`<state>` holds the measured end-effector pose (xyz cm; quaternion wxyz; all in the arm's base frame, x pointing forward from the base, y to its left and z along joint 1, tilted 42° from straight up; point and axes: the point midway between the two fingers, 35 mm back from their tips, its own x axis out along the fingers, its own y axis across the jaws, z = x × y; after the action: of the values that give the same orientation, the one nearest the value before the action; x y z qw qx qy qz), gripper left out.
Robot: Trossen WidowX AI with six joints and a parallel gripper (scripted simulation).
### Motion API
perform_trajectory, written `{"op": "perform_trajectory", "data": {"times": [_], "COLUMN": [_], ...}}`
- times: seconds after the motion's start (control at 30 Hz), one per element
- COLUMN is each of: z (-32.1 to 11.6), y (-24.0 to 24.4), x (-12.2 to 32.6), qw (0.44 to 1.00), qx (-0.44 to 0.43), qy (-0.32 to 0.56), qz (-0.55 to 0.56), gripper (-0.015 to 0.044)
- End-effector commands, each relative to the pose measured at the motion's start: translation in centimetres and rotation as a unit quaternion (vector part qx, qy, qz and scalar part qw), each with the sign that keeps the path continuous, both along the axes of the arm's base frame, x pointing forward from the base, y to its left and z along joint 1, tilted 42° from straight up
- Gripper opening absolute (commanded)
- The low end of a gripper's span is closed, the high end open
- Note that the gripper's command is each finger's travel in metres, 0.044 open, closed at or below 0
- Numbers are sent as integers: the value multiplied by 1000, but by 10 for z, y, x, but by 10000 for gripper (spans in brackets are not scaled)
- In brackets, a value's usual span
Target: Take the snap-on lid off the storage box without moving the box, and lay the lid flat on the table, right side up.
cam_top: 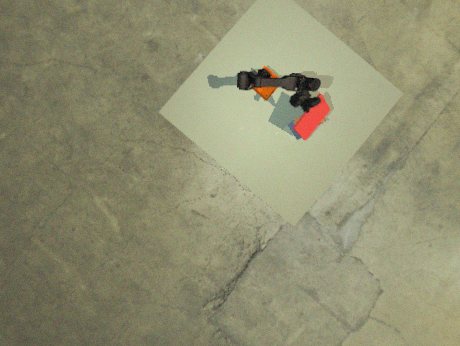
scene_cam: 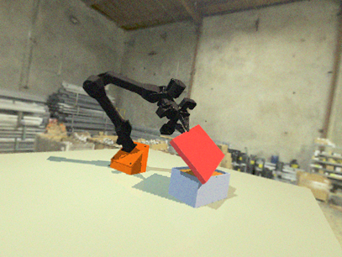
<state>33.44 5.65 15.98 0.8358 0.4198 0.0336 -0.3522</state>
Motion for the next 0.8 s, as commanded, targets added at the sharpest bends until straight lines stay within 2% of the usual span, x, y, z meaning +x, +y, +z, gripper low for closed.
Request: {"op": "perform_trajectory", "data": {"times": [0.0, 0.77], "z": [7, 36], "y": [-4, -37], "x": [-2, -13], "qw": [1000, 1000], "qx": [4, 3], "qy": [-4, -3], "qz": [3, 3], "gripper": [0, 0]}}
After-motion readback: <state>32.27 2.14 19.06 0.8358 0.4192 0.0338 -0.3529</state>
